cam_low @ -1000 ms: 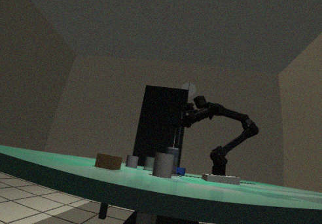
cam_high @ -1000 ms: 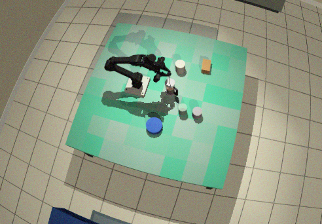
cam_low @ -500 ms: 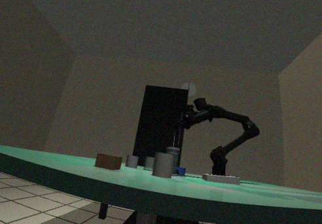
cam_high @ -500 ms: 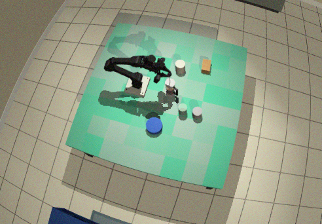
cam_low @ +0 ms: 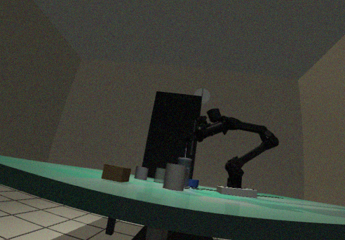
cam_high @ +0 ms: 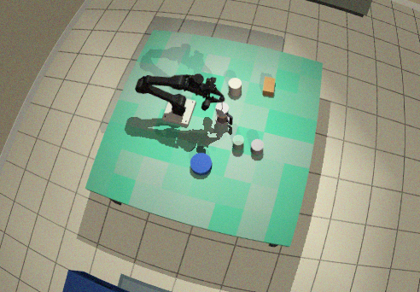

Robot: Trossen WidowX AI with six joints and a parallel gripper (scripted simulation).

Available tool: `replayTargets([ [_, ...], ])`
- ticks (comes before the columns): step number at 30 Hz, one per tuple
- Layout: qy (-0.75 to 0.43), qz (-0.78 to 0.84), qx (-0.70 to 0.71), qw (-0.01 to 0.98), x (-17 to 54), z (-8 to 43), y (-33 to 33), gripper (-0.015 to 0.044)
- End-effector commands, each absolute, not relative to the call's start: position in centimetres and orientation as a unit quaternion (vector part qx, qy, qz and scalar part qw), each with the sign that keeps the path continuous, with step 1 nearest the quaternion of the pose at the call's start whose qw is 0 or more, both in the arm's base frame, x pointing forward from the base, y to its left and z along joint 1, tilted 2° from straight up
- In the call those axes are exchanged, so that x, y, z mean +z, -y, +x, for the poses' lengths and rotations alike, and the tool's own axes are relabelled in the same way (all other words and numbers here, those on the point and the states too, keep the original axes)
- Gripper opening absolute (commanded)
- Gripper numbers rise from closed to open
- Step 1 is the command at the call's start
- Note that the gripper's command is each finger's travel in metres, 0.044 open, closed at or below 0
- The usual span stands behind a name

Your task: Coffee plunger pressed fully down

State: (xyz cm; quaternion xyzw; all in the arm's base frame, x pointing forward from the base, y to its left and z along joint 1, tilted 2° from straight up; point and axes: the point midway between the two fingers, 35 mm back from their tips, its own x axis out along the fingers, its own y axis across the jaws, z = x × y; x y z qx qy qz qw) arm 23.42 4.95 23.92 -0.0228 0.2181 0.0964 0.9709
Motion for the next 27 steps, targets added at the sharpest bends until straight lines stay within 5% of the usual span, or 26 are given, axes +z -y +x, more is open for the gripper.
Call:
replayTargets([
  [1, -0.237, -0.027, 0.098, 0.966, 21.8, 23.4, -5.0, 0.0128],
  [27, -0.237, -0.027, 0.098, 0.966, 17.7, 23.9, -5.0, 0.0128],
])
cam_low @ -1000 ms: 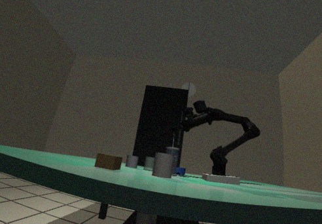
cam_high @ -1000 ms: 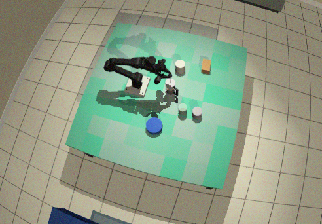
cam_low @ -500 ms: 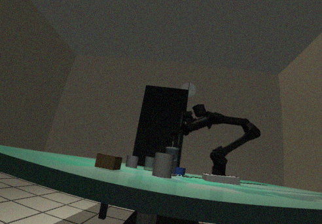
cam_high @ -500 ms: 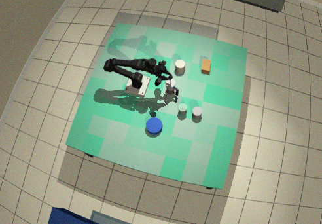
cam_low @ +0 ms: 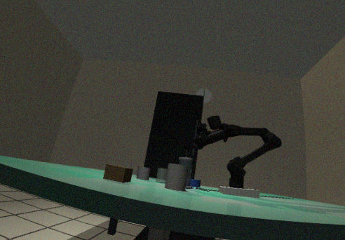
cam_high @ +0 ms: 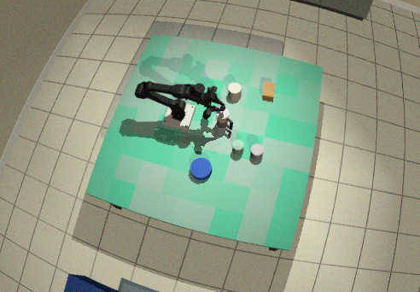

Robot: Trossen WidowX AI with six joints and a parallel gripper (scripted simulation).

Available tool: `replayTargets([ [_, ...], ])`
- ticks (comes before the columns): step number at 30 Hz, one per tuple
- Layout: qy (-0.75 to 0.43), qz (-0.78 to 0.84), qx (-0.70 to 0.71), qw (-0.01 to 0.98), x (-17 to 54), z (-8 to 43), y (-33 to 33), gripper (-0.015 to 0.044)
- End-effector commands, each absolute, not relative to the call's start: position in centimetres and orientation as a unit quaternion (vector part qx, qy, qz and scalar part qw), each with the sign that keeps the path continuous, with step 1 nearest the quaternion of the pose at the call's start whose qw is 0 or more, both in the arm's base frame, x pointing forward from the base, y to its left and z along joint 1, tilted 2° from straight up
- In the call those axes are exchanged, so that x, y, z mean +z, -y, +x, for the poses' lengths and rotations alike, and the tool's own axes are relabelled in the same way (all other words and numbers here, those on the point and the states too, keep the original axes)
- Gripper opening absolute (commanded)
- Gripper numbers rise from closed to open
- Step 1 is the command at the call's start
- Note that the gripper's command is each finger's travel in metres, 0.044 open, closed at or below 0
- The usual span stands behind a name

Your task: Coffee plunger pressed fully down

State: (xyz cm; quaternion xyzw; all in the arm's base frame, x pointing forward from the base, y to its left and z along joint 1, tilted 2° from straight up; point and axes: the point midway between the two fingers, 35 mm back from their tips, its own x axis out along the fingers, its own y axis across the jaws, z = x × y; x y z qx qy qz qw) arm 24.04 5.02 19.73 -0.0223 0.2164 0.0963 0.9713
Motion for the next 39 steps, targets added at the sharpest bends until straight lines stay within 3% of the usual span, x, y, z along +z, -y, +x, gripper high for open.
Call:
replayTargets([
  [1, -0.237, -0.027, 0.098, 0.966, 17.57, 23.95, -5.01, 0.0128],
  [39, -0.236, -0.027, 0.098, 0.966, 17.15, 24.82, -5.12, 0.0128],
])
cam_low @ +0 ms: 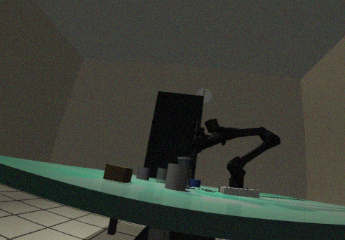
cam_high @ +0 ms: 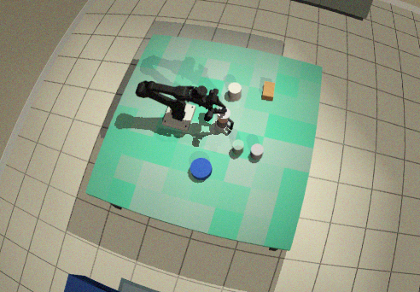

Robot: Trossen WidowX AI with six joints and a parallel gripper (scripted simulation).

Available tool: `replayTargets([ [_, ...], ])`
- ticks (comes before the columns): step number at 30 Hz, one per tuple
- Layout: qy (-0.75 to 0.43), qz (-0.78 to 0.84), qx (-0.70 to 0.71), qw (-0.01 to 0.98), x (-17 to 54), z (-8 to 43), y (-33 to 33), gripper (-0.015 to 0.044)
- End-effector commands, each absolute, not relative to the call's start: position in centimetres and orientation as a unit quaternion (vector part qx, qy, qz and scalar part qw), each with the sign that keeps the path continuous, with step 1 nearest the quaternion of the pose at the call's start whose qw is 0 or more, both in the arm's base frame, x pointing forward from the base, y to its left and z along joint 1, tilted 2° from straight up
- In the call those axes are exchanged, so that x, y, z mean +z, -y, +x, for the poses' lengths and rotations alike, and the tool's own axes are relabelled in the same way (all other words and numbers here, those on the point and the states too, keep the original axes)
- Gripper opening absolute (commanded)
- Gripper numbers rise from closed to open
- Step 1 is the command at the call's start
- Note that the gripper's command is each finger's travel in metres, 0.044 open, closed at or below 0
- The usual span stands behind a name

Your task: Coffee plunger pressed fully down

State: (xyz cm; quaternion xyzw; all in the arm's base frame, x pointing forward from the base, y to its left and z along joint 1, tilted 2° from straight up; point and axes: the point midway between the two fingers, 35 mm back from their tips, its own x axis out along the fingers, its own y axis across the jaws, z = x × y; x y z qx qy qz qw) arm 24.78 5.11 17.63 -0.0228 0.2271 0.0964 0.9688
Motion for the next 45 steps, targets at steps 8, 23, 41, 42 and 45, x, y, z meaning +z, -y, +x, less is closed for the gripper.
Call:
replayTargets([
  [8, -0.236, -0.027, 0.098, 0.966, 17.1, 24.9, -5.1, 0.0128],
  [23, -0.229, -0.023, 0.096, 0.968, 17.6, 24.9, -5.1, 0.018],
  [41, -0.231, -0.024, 0.097, 0.968, 20.3, 24.4, -5.1, 0.044],
  [42, -0.232, -0.025, 0.097, 0.967, 21.2, 24.2, -5.1, 0.044],
  [45, -0.236, -0.027, 0.098, 0.966, 24.1, 23.2, -5.0, 0.044],
])
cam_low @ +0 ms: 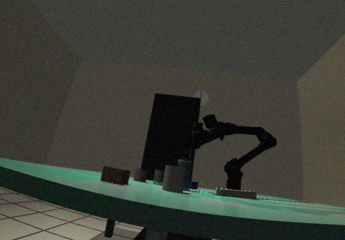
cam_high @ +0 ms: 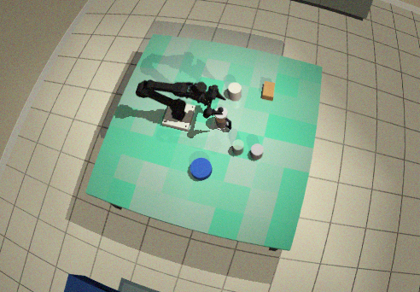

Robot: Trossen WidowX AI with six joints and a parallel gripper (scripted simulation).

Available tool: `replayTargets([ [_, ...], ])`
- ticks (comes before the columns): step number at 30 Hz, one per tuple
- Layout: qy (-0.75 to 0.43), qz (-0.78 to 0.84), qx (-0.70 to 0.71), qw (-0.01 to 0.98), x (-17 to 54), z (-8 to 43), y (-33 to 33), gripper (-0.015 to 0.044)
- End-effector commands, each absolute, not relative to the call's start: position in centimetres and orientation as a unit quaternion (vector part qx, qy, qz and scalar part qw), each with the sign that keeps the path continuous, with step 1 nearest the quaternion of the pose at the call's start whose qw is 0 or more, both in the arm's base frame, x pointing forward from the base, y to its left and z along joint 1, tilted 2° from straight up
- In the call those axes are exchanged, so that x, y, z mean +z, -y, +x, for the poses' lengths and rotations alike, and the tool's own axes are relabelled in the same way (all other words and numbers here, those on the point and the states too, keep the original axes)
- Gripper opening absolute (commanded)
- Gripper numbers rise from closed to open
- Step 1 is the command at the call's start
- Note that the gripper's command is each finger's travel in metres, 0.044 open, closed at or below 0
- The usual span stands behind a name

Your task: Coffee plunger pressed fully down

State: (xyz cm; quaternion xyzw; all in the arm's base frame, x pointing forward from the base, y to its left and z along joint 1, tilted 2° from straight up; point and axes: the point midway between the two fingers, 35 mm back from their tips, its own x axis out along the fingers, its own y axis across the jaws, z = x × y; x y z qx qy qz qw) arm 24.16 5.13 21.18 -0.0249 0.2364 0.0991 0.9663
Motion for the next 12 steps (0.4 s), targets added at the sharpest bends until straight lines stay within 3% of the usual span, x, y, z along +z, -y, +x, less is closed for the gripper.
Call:
replayTargets([
  [1, -0.237, -0.027, 0.098, 0.966, 24.81, 22.82, -4.9, 0.044],
  [12, -0.237, -0.028, 0.099, 0.966, 25.19, 22.52, -4.85, 0.044],
])
